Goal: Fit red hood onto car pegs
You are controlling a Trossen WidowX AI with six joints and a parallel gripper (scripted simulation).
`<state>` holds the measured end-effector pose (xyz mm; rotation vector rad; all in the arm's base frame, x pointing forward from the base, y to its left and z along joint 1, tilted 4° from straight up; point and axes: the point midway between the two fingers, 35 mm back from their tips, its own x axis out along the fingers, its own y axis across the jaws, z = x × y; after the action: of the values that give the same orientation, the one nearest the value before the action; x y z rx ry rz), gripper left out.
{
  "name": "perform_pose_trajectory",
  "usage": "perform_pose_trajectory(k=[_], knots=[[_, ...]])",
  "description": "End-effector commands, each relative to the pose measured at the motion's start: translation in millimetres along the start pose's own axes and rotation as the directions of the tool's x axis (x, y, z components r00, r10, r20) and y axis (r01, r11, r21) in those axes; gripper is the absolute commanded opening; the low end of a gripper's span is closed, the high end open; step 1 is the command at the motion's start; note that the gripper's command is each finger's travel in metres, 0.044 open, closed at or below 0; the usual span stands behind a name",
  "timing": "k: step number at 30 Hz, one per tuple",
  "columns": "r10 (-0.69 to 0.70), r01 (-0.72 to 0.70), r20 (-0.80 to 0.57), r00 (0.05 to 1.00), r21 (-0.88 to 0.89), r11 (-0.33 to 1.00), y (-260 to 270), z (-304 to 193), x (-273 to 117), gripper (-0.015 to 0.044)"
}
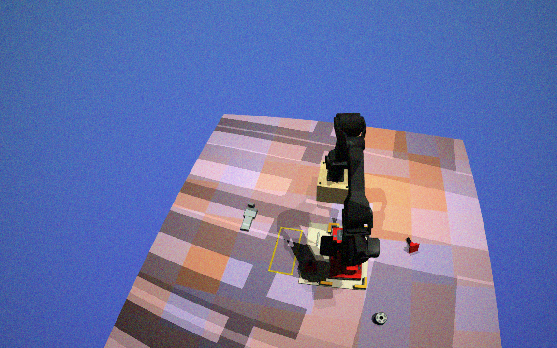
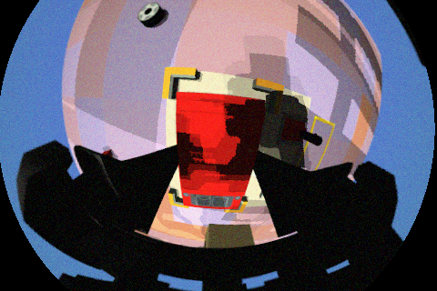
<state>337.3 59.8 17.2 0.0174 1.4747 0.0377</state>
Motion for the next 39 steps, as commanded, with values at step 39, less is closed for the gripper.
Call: perform_pose_trajectory(k=[39], knots=[[-0.005, 0.005, 0.000, 1.000, 0.002, 1.000, -0.1, -1.7, -3.3, 0.0000]])
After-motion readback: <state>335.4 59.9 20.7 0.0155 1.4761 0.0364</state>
